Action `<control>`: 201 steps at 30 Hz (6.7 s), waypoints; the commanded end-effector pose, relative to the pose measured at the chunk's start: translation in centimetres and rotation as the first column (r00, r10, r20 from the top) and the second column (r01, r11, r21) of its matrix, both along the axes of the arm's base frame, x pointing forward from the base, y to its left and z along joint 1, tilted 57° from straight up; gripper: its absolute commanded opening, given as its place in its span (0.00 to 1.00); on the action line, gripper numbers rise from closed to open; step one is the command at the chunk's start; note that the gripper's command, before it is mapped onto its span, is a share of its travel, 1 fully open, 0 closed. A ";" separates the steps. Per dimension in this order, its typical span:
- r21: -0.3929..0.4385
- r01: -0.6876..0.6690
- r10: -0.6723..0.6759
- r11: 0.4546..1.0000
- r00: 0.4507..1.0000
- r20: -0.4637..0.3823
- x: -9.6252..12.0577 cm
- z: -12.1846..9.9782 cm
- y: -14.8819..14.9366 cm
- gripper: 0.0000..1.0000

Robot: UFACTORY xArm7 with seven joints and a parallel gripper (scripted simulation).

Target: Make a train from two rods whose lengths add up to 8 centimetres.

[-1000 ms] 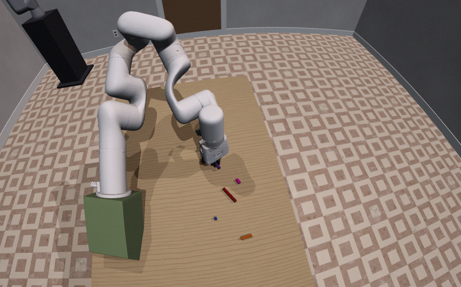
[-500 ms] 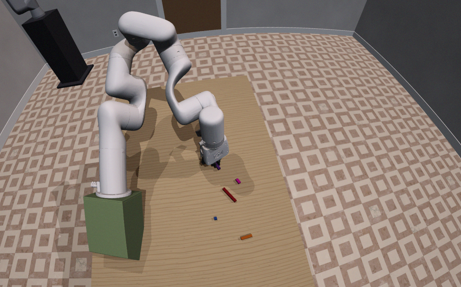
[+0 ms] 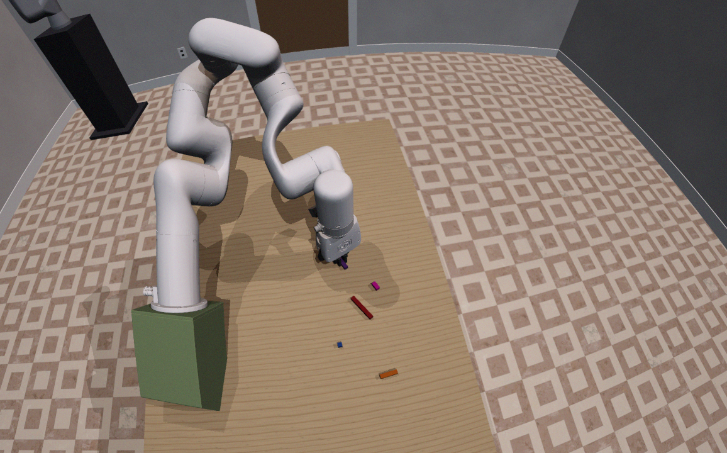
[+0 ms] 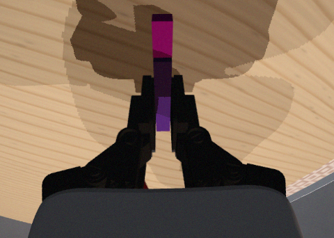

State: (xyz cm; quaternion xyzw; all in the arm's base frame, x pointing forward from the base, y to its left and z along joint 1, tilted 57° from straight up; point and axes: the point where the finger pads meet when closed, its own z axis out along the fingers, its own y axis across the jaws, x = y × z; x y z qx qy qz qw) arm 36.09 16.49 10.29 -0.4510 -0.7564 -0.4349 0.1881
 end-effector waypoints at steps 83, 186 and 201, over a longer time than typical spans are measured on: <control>-0.001 0.003 -0.003 1.000 1.000 0.001 -0.9 4.9 -7.4 0.24; -0.001 0.003 -0.003 1.000 1.000 0.001 -1.9 9.8 -14.8 1.00; -0.001 0.003 -0.003 1.000 1.000 0.001 -1.9 9.8 -14.8 1.00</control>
